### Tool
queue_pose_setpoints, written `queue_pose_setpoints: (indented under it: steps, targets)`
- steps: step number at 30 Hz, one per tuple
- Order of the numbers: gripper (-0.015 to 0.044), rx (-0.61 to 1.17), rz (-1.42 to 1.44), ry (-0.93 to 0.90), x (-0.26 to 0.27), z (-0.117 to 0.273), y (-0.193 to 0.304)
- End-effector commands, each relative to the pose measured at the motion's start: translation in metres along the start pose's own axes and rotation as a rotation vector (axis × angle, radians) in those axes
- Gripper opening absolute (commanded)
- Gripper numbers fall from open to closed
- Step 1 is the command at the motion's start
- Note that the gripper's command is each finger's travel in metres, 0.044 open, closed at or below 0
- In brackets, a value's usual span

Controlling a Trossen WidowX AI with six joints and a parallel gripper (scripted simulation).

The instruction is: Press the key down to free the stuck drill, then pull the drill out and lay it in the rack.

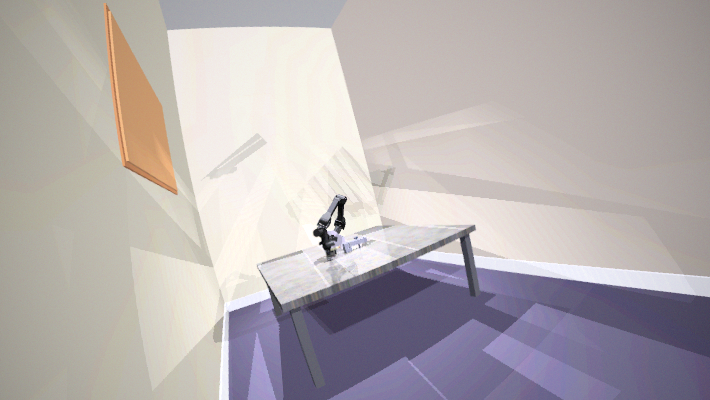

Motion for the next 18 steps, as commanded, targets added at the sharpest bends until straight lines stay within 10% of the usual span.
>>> queue_pose_setpoints:
  steps: [1, 18]
  targets:
    - [0.0, 0.004, 0.002, 0.003, 0.0, 0.0033, -0.0002]
    - [0.0, 0.004, 0.002, 0.002, 0.0004, 0.0058, -0.002]
Point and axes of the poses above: the point midway between the two fingers, 35 mm back from their tips, its own z axis back along the fingers, its own x axis across the jaws, y = z × x, the point moved 2 cm from there along z, back along the fingers, and after that the axes turned 4 degrees about -z, right-handed, at the moved point
